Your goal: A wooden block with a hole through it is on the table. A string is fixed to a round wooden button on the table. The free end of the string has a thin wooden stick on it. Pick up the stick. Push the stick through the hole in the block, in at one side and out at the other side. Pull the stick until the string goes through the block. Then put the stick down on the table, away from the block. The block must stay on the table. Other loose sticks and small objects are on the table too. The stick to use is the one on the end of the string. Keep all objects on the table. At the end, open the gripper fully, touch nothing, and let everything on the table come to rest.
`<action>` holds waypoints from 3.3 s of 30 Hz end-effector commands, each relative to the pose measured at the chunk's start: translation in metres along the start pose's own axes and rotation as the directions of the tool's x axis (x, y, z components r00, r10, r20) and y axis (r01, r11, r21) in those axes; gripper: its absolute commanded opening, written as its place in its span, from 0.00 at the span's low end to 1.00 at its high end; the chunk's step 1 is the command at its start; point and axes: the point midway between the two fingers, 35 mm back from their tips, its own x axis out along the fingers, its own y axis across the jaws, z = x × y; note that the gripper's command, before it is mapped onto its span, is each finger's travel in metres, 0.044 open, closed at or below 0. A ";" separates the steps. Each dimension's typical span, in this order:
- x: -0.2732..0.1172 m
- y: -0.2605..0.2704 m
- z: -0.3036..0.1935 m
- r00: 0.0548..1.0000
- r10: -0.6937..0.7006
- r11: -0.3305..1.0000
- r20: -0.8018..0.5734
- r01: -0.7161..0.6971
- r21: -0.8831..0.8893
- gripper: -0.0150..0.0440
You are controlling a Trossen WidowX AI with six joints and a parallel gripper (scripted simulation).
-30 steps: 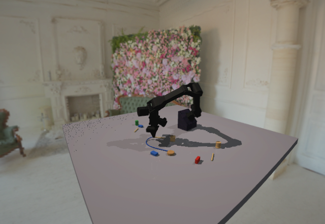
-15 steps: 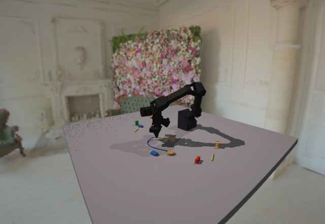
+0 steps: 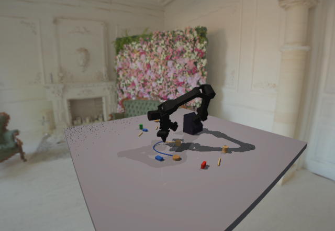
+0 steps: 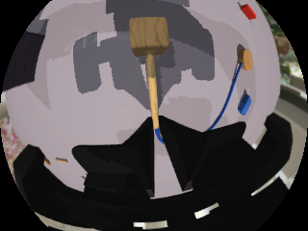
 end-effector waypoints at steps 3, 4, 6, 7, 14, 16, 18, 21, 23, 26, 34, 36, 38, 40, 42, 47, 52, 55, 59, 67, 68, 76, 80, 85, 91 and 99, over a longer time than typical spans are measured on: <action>0.001 0.001 0.005 1.000 -0.003 1.000 0.005 0.003 0.008 0.25; 0.001 0.001 0.006 1.000 -0.003 1.000 0.005 0.003 0.008 0.25; 0.001 0.001 0.008 1.000 -0.003 1.000 0.005 0.003 0.008 0.25; 0.001 0.001 0.010 1.000 -0.003 1.000 0.005 0.003 0.008 0.25; 0.001 0.001 0.018 1.000 -0.003 1.000 0.006 0.003 0.008 0.25; 0.001 0.001 0.021 1.000 -0.003 1.000 0.006 0.003 0.008 0.25; 0.001 0.001 0.023 1.000 -0.003 1.000 0.006 0.003 0.008 0.25; 0.002 0.001 0.027 1.000 -0.003 1.000 0.006 0.003 0.008 0.25; 0.002 0.001 0.029 1.000 -0.003 1.000 0.006 0.003 0.008 0.25; 0.002 0.001 0.033 1.000 -0.003 1.000 0.007 0.003 0.009 0.25; 0.001 0.001 0.043 1.000 -0.003 1.000 0.007 0.003 0.009 0.25; 0.001 0.001 0.045 1.000 -0.003 1.000 0.007 0.003 0.009 0.25; 0.001 0.001 0.048 1.000 -0.003 1.000 0.007 0.003 0.009 0.25; 0.001 0.001 0.050 1.000 -0.003 1.000 0.007 0.003 0.009 0.25; 0.001 0.001 0.053 1.000 -0.003 1.000 0.008 0.003 0.009 0.25; 0.001 0.001 0.059 1.000 -0.003 1.000 0.008 0.003 0.009 0.25; 0.000 0.000 0.058 1.000 -0.001 1.000 0.002 0.001 0.002 0.34; 0.000 0.000 0.058 1.000 -0.001 1.000 0.002 0.001 0.002 0.46; -0.010 -0.001 0.056 1.000 0.000 1.000 0.000 0.000 0.002 0.46; -0.080 0.000 0.057 1.000 0.002 1.000 0.000 -0.002 0.004 0.46; -0.080 0.000 0.057 1.000 0.002 1.000 0.000 -0.002 0.004 0.46; -0.076 -0.001 0.064 1.000 -0.011 0.859 -0.006 0.013 0.512 0.46; -0.076 -0.002 0.071 1.000 -0.011 0.605 -0.004 0.010 0.796 0.46; -0.076 -0.002 0.080 1.000 -0.009 0.169 -0.001 0.003 0.986 0.46; -0.076 -0.002 0.091 1.000 -0.006 -0.377 0.002 -0.004 0.926 0.46; -0.076 -0.001 0.100 1.000 -0.004 -0.767 0.004 -0.006 0.642 0.46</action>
